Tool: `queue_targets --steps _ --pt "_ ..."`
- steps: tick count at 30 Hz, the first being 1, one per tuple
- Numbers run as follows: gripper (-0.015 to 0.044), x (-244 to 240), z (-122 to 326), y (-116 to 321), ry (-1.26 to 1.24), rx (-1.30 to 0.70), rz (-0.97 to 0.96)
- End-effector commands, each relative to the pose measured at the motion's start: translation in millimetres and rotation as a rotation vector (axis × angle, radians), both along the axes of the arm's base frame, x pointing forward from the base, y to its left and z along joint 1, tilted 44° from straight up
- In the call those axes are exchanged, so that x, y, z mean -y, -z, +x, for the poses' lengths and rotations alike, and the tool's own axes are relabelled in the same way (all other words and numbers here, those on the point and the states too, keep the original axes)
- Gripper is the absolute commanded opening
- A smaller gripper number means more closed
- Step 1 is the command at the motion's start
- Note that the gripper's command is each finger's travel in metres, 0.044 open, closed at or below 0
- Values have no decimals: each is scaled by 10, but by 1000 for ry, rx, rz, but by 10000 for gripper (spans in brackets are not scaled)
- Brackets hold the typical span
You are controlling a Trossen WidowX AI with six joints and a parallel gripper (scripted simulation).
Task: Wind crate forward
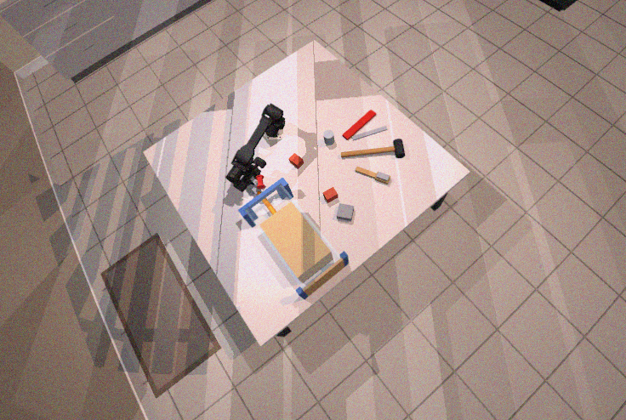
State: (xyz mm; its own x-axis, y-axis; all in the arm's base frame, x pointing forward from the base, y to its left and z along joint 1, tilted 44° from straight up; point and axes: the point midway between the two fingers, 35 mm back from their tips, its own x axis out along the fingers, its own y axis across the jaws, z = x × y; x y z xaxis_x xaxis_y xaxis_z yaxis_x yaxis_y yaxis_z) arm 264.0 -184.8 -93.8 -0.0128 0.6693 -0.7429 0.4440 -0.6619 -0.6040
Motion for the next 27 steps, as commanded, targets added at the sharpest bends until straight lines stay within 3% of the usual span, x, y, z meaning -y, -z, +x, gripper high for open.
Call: queue_targets --steps 1,27 --pt "0 -18 7 39 3 -10 0" --pt "0 -19 6 38 1 -9 0"
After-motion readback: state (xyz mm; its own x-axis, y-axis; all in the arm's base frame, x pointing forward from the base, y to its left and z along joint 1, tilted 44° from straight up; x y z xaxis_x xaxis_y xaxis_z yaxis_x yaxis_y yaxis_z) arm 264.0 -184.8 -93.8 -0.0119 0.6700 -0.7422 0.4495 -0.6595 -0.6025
